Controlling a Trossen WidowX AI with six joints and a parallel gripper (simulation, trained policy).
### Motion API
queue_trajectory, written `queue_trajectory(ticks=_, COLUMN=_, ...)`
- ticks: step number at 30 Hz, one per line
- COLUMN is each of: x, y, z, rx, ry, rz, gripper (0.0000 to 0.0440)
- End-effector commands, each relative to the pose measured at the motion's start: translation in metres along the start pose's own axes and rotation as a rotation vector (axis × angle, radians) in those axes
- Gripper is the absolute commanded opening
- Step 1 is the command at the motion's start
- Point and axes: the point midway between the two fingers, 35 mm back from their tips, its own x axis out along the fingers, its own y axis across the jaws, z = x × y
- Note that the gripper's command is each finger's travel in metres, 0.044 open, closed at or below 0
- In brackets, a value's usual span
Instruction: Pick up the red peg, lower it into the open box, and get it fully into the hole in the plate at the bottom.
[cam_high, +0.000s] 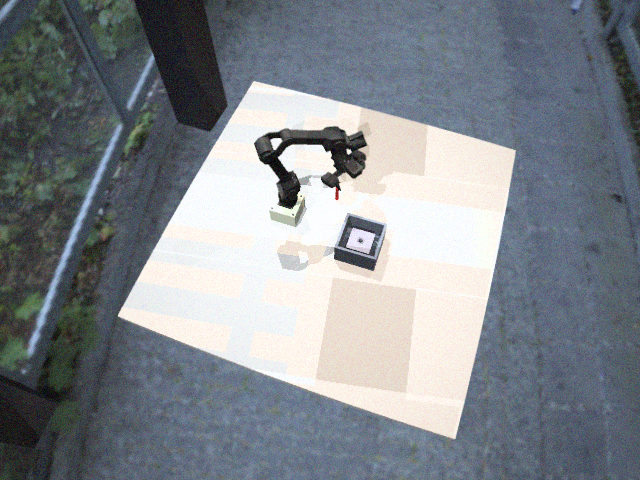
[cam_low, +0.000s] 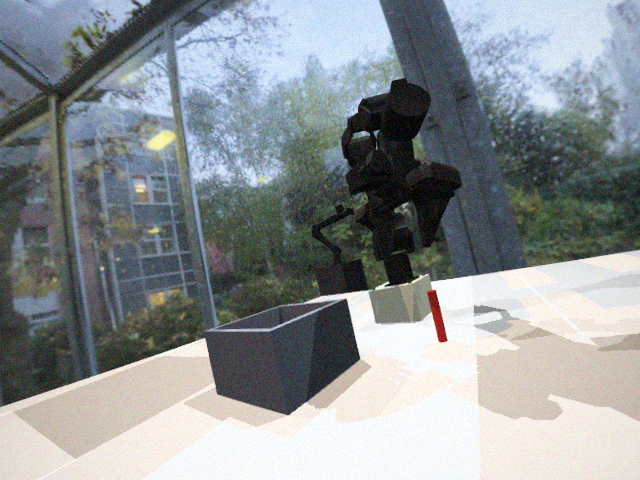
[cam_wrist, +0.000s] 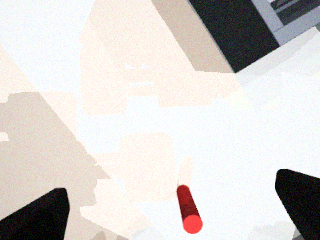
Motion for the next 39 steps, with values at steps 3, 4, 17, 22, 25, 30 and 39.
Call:
queue_trajectory(ticks=3, x=0.018, y=-0.013, z=-0.012, rx=0.099, ry=0.068, rz=-0.094, gripper=0.0433)
queue_trajectory(ticks=4, x=0.021, y=-0.014, z=-0.014, rx=0.118, ry=0.078, rz=-0.108, gripper=0.0431)
queue_trajectory(ticks=17, x=0.066, y=-0.024, z=-0.036, rx=0.319, ry=0.138, rz=-0.180, gripper=0.0413)
queue_trajectory(ticks=22, x=0.084, y=-0.024, z=-0.043, rx=0.373, ry=0.143, rz=-0.167, gripper=0.0410)
queue_trajectory(ticks=25, x=0.092, y=-0.024, z=-0.048, rx=0.400, ry=0.146, rz=-0.160, gripper=0.0407)
queue_trajectory(ticks=30, x=0.103, y=-0.028, z=-0.057, rx=0.435, ry=0.161, rz=-0.166, gripper=0.0347)
queue_trajectory(ticks=39, x=0.108, y=-0.029, z=-0.064, rx=0.476, ry=0.220, rz=-0.185, gripper=0.0122)
